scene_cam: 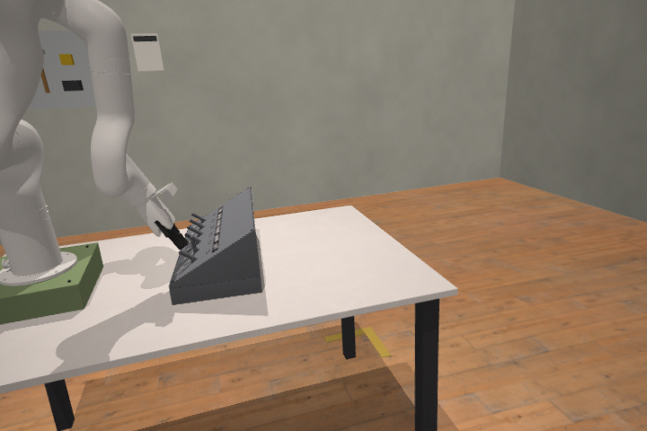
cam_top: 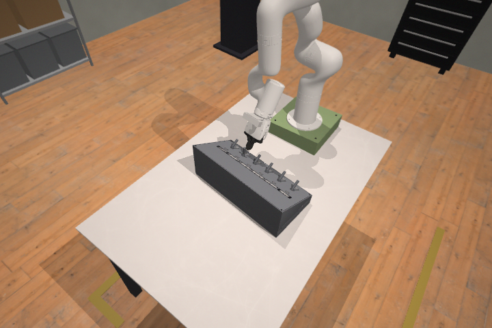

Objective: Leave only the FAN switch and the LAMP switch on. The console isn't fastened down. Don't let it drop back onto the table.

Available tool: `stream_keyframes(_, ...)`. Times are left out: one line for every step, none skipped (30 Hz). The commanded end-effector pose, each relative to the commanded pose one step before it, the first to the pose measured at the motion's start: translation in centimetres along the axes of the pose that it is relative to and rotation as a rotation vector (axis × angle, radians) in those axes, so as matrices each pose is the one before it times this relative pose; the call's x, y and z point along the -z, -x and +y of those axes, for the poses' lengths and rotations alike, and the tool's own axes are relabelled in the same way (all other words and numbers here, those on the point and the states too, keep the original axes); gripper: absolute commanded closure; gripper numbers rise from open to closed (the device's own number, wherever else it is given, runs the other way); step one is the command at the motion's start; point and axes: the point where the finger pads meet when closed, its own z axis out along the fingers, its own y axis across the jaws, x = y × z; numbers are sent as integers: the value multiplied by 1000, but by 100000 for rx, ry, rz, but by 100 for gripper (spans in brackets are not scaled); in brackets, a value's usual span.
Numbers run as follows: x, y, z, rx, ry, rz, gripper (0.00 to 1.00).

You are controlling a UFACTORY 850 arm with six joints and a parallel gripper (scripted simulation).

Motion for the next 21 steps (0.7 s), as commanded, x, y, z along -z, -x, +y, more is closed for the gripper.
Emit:
stream_keyframes(7, -190, 2, -1, 2, -14, 100)
stream_keyframes(0, -59, 0, 0, 0, 0, 100)
stream_keyframes(0, -55, 0, 0, 0, 0, 100)
stream_keyframes(0, -51, 0, 0, 0, 0, 100)
stream_keyframes(0, -47, 0, 0, 0, 0, 100)
stream_keyframes(0, -43, 0, 0, 0, 0, 100)
stream_keyframes(0, -39, 0, 0, 0, 0, 100)
stream_keyframes(0, -35, 0, 0, 0, 0, 100)
stream_keyframes(0, -31, 0, 0, 0, 0, 100)
stream_keyframes(0, -27, 0, 0, 0, 0, 100)
stream_keyframes(0, -23, 0, 0, 0, 0, 100)
stream_keyframes(0, -19, 0, 0, 0, 0, 100)
stream_keyframes(0, -16, 0, 0, 0, 0, 100)
stream_keyframes(0, -13, 0, 0, 0, 0, 100)
stream_keyframes(0, -10, 0, 0, 0, 0, 100)
stream_keyframes(0, 0, 0, 0, 0, 0, 100)
stream_keyframes(0, 0, 0, 0, 0, 0, 100)
stream_keyframes(0, -7, 0, 0, 0, 0, 100)
stream_keyframes(0, -5, 0, 0, 0, 0, 100)
stream_keyframes(0, -3, 0, 0, 0, 0, 100)
stream_keyframes(0, -2, 0, 0, 0, 0, 100)
